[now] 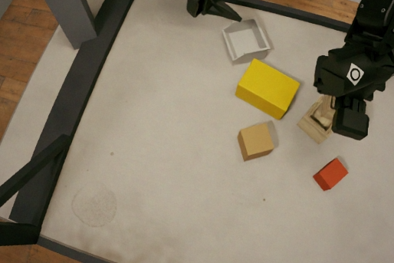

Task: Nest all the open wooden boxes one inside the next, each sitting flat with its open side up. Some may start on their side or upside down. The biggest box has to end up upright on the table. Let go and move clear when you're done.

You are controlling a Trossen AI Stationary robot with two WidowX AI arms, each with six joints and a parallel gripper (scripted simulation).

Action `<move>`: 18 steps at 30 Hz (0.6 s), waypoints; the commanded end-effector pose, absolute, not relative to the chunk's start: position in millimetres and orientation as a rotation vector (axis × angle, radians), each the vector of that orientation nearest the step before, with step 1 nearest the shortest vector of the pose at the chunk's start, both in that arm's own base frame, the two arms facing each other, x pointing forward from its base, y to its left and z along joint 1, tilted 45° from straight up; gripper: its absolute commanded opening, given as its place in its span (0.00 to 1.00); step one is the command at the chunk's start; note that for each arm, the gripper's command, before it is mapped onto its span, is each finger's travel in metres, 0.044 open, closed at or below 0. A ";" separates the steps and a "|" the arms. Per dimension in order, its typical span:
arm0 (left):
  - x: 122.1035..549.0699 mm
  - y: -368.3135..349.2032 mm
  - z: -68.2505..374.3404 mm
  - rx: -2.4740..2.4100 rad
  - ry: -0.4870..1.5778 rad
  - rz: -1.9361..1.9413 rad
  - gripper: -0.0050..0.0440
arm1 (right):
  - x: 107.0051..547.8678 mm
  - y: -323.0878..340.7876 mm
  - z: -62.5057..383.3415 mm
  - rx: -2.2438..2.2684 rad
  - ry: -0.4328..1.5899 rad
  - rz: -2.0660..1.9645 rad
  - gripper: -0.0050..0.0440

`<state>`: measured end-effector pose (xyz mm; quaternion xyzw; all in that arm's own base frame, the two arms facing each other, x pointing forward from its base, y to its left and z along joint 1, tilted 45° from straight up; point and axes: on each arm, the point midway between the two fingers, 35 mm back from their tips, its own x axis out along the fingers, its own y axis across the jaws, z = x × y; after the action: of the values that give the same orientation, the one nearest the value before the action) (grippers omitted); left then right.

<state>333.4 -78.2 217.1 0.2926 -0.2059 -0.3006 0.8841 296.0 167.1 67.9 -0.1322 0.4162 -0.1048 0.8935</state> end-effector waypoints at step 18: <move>333.3 -77.2 216.8 0.609 -0.428 -0.624 0.92 | 297.8 170.9 74.9 -0.863 0.895 0.078 0.48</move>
<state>333.4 -78.2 217.1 0.2926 -0.2059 -0.3006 0.8841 295.7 166.7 67.8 -0.3703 0.4299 0.0119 0.8233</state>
